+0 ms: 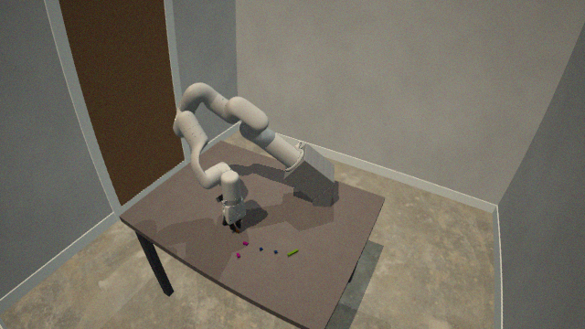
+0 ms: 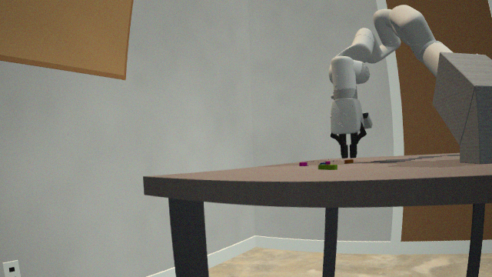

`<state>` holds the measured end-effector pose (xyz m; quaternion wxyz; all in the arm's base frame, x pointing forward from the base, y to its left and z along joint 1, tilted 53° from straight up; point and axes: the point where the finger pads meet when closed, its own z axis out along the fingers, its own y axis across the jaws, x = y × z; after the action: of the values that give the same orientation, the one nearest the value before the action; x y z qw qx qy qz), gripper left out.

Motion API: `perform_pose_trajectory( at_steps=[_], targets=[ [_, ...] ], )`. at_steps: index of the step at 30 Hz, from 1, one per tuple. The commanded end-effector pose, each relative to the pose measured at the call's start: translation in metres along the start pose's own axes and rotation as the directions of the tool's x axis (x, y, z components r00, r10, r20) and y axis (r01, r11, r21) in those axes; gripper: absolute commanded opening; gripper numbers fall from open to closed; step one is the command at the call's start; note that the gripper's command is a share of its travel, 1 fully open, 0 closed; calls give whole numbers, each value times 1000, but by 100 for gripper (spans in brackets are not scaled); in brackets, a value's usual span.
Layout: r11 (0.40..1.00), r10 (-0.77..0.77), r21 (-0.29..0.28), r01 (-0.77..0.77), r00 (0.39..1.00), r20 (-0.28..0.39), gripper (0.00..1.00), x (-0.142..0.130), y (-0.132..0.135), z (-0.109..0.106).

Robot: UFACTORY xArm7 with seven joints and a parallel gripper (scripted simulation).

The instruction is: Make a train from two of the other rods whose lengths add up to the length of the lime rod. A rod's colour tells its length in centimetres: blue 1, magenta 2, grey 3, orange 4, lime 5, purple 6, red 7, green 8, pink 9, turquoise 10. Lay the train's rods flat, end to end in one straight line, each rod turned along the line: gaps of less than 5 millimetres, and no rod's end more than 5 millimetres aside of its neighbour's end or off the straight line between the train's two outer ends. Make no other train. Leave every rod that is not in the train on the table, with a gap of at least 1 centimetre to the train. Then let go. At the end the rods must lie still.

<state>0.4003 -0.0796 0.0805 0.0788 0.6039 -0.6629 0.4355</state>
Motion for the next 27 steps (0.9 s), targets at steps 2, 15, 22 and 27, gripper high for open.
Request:
perform_pose_trajectory(
  at_steps=[2,15,22,27],
  targets=[
    [1000,-1,3,1,1000,2,24,-1,-1,-1],
    [1000,-1,3,1,1000,2,24,-1,-1,0],
    [1000,-1,3,1,1000,2,24,-1,-1,4],
    [1000,-1,3,1,1000,2,24,-1,-1,8]
  ],
)
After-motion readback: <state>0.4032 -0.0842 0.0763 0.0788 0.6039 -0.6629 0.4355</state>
